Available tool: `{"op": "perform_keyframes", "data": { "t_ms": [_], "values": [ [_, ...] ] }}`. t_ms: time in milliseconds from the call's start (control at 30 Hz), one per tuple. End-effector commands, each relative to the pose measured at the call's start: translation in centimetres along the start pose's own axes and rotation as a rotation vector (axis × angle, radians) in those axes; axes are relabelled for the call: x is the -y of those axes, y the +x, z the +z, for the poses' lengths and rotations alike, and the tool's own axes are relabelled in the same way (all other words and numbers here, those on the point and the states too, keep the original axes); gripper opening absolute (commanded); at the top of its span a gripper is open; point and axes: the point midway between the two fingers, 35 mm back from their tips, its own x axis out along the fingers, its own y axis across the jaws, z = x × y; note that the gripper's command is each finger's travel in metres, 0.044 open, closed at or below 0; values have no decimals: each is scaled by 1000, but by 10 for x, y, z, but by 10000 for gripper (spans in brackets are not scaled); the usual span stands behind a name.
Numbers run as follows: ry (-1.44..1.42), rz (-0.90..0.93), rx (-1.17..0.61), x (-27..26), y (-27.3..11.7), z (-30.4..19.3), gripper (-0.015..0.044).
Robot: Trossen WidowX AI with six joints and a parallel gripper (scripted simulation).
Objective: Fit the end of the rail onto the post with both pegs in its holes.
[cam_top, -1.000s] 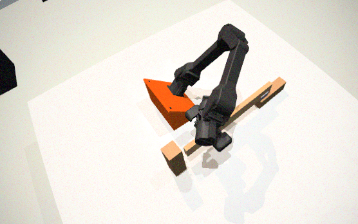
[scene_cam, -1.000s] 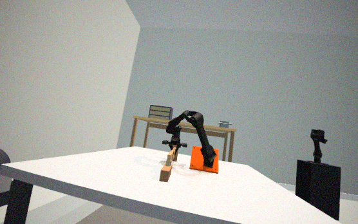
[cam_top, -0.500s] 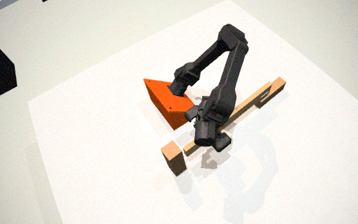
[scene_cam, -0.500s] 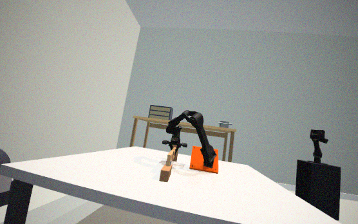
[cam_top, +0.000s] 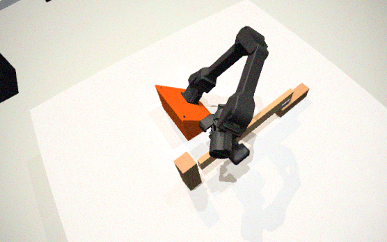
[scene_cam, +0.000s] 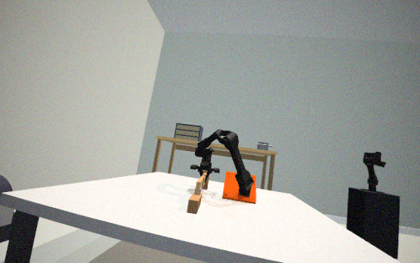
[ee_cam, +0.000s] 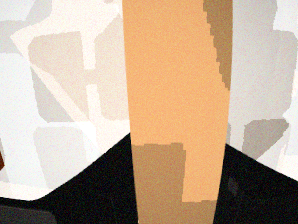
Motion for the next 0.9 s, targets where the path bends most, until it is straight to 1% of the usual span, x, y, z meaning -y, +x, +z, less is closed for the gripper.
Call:
{"op": "perform_keyframes", "data": {
  "t_ms": [0,867],
  "values": [
    [-1,-7,-8,0,-3,-3,0],
    [-1,-7,-8,0,-3,-6,0]
  ]
}}
